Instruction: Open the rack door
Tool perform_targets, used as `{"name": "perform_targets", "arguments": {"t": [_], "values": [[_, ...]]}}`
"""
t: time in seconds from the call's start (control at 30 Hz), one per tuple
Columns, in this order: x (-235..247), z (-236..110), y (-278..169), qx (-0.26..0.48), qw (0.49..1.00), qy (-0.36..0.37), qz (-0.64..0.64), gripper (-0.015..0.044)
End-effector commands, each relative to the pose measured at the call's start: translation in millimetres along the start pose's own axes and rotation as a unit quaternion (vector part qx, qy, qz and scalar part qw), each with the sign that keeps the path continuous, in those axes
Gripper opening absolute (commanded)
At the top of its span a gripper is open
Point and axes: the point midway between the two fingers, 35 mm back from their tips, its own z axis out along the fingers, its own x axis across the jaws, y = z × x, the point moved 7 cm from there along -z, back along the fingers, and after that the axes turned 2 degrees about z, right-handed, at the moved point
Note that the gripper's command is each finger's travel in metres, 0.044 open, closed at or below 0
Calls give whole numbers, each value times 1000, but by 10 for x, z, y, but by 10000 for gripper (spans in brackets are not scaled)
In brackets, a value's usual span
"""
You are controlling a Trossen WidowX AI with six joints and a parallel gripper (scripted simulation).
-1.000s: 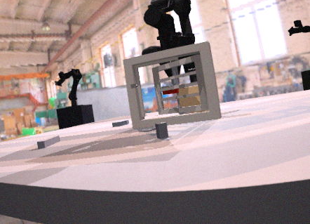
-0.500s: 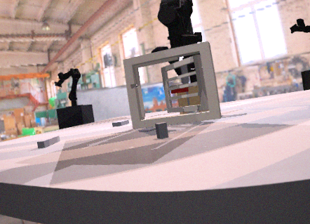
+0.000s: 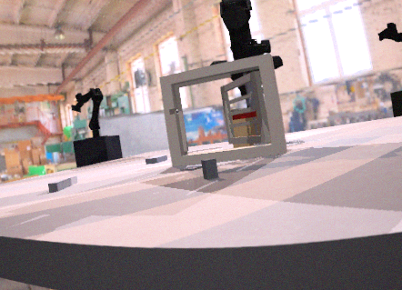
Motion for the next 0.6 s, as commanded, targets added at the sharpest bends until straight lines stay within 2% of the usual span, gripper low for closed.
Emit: {"name": "perform_targets", "arguments": {"t": [0.0, 0.57], "values": [[92, 3, 18, -4, 999, 1, 34, 11], [436, 1, 119, -4, 990, 3, 141, 11]]}}
